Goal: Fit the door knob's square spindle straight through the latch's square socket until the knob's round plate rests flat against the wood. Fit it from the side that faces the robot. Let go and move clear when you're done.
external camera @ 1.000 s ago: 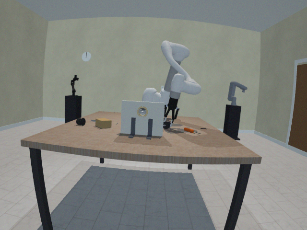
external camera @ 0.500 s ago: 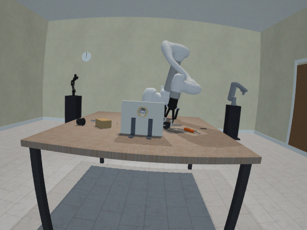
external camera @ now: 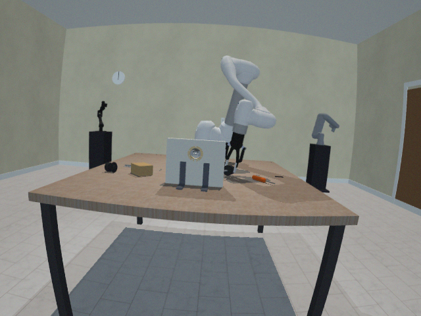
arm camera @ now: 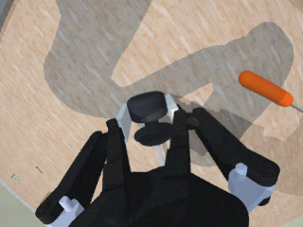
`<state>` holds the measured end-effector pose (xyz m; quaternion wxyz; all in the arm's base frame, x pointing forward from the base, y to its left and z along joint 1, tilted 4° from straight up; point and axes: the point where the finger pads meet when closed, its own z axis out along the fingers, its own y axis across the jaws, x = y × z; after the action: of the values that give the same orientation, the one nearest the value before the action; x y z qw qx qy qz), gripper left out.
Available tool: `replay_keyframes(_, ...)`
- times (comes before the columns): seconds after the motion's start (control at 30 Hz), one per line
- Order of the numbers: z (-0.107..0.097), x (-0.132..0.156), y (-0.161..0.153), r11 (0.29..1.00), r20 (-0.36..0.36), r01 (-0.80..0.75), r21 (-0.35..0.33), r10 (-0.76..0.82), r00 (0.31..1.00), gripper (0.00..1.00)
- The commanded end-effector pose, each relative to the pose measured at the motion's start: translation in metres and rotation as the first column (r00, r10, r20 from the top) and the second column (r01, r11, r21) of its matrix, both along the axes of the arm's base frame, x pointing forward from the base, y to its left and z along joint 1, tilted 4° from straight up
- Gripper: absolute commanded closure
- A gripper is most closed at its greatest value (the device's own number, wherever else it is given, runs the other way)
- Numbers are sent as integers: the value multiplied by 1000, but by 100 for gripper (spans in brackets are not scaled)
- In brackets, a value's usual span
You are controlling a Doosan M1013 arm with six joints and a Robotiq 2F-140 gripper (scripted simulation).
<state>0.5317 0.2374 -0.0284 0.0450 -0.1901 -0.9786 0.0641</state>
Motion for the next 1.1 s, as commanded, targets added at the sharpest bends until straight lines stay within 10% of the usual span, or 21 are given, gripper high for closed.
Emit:
replay_keyframes(0.0, 4, 0, 0, 1000, 0, 0, 0, 0, 1000, 58)
replay_keyframes(1.07, 52, 3, -3, 1000, 0, 0, 0, 0, 1000, 58)
